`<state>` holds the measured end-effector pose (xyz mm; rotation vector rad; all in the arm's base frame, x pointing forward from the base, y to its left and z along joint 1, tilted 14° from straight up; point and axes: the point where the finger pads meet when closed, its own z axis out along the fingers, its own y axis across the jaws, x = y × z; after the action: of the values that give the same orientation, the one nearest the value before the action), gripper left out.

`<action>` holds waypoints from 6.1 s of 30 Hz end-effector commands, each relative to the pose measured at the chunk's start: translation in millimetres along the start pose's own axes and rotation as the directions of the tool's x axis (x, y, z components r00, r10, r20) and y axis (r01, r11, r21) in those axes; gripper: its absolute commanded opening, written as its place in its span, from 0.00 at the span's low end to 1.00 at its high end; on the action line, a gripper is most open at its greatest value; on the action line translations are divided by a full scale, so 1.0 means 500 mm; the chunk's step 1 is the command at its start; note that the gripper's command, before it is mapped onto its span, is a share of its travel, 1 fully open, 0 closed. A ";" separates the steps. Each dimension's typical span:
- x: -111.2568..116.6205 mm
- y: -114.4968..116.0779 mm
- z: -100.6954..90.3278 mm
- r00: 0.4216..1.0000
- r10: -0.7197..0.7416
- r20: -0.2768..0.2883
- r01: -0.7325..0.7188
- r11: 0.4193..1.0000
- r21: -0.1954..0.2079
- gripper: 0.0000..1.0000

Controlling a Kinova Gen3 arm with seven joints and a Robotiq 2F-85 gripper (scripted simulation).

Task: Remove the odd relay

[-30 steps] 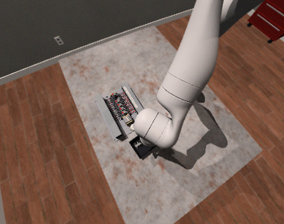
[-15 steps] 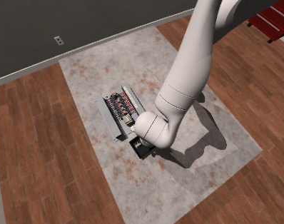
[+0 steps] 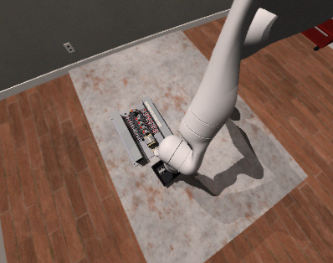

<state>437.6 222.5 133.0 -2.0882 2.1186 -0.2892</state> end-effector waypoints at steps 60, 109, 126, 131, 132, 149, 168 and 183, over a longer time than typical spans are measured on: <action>-0.001 -0.001 0.081 1.000 0.000 0.002 0.000 1.000 0.001 0.00; -0.001 -0.001 0.081 1.000 0.000 0.002 0.000 1.000 0.001 0.61; -0.001 -0.001 0.081 1.000 0.000 0.002 0.000 1.000 0.001 0.61; -0.001 -0.001 0.081 1.000 0.000 0.002 0.000 1.000 0.001 0.61; -0.001 -0.001 0.081 1.000 0.000 0.002 0.000 1.000 0.001 0.61; -0.001 -0.001 0.080 1.000 0.000 0.002 0.000 1.000 0.001 0.61; -0.001 -0.001 0.077 1.000 0.000 0.002 0.000 1.000 0.001 0.61; -0.001 -0.001 0.069 1.000 0.000 0.002 0.000 1.000 0.001 0.61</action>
<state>446.3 221.7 98.3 -2.0882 2.1183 -0.2889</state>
